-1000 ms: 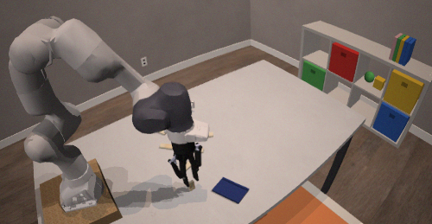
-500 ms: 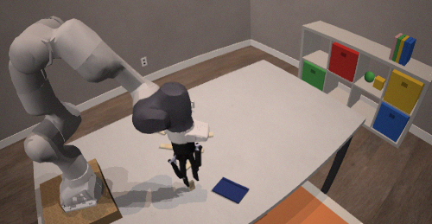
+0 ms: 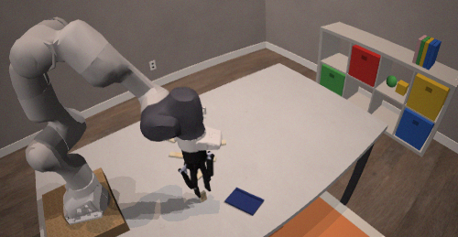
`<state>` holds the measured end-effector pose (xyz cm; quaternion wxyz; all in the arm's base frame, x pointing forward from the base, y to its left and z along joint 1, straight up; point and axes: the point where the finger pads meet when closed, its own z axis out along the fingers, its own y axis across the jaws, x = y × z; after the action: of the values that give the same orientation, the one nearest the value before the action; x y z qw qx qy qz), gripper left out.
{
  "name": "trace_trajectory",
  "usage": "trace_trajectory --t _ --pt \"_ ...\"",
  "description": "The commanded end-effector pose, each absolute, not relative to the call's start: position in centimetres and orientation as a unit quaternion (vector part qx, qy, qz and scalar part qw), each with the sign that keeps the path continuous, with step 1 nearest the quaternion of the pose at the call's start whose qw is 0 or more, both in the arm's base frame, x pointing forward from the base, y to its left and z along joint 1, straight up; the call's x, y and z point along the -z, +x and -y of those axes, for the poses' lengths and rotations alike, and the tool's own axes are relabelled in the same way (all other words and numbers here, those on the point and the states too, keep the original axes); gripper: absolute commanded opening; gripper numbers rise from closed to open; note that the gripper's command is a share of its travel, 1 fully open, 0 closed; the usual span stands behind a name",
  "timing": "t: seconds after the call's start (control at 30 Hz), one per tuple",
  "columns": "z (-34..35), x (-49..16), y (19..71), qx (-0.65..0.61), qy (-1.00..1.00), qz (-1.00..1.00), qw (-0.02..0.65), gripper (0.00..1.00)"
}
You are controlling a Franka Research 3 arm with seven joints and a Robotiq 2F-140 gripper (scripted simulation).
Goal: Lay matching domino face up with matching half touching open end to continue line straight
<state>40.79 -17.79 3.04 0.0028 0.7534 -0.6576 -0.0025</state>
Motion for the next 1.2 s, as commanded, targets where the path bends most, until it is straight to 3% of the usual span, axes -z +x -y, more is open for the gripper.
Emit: trace_trajectory --t 0.0,1.17 --pt "18.0 -3.0 40.8 0.002 0.753 0.658 0.003 0.33" --pt "18.0 -0.3 40.8 0.002 0.753 0.658 0.003 0.33"
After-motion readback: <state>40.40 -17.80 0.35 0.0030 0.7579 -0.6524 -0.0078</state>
